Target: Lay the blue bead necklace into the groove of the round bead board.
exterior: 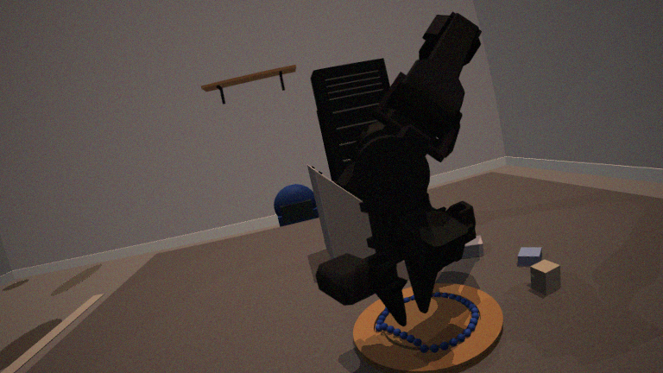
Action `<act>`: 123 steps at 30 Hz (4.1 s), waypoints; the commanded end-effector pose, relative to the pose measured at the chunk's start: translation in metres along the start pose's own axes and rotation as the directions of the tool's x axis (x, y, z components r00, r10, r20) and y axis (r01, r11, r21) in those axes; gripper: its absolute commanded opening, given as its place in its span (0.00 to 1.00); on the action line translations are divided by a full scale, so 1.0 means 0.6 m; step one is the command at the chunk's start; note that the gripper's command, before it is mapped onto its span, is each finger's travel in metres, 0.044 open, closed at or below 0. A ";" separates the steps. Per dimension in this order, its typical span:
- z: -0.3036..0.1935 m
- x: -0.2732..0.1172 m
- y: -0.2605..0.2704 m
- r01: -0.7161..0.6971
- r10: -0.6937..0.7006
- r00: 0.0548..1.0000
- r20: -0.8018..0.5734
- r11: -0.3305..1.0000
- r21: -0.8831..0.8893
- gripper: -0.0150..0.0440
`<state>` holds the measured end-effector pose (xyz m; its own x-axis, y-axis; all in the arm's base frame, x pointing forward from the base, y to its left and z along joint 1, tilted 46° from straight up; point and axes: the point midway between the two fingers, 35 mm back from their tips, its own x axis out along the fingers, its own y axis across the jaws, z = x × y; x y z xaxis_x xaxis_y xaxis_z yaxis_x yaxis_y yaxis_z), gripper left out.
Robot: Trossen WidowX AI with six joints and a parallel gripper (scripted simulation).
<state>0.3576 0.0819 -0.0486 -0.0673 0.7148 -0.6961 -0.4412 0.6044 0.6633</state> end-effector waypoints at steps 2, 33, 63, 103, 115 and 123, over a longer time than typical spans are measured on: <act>0.003 0.015 0.002 -0.005 0.005 1.000 -0.004 1.000 -0.004 0.46; 0.003 0.060 0.003 -0.004 0.003 1.000 -0.006 1.000 -0.009 0.28; 0.003 0.060 0.003 -0.004 0.003 1.000 -0.006 1.000 -0.009 0.25; 0.008 0.057 -0.013 -0.004 0.004 1.000 -0.004 1.000 -0.007 0.83; 0.007 0.051 -0.011 -0.006 0.006 1.000 -0.003 1.000 -0.005 1.00; 0.007 0.051 -0.011 -0.006 0.006 1.000 -0.003 1.000 -0.005 1.00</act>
<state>0.3628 0.1016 -0.0734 -0.0721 0.7166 -0.6938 -0.4441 0.5998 0.6656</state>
